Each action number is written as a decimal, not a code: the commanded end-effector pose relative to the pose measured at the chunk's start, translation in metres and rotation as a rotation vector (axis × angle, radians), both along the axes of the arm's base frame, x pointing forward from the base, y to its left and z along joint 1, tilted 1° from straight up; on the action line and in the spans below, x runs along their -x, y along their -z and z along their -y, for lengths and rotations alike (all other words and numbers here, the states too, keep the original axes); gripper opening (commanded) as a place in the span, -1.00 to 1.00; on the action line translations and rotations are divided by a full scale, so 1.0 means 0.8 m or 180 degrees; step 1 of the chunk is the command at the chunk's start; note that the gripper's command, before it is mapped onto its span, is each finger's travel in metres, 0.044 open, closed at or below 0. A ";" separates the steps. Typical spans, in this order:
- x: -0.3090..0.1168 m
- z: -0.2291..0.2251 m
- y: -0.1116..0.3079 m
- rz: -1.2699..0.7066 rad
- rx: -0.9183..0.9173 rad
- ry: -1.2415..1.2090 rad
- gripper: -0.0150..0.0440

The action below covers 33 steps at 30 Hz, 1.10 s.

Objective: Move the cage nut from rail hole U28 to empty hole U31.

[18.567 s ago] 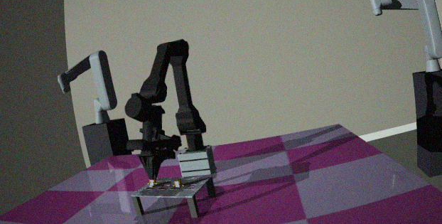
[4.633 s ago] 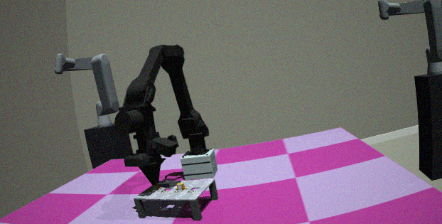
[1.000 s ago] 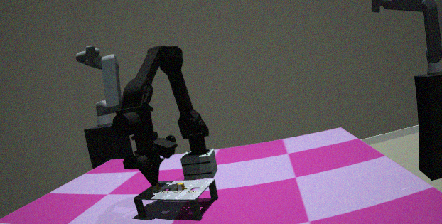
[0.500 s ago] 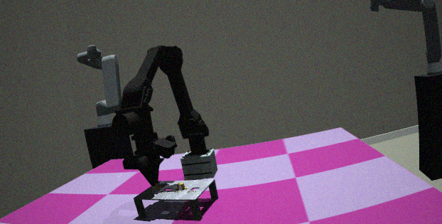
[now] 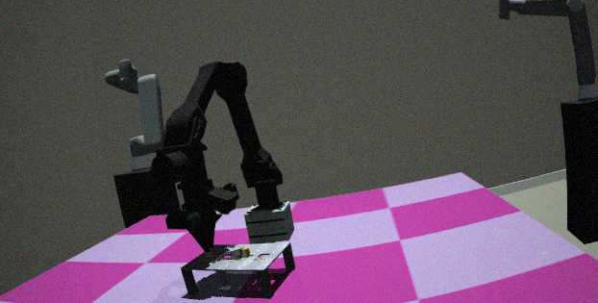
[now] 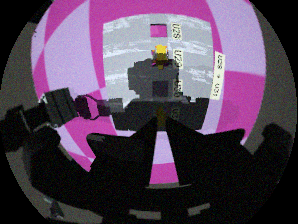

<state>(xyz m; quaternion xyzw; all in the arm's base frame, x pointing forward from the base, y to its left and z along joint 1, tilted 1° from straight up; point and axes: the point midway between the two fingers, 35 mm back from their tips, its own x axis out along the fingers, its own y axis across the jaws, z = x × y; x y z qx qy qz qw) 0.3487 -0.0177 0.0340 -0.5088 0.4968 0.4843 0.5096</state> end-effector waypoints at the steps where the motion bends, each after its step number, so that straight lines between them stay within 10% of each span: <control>1: 0.000 0.000 0.000 0.0001 0.0011 -0.0003 -0.37; 17: 0.000 0.000 0.000 0.0000 0.0000 0.0000 0.96; 33: 0.002 0.000 -0.063 0.0000 0.0000 0.0000 1.00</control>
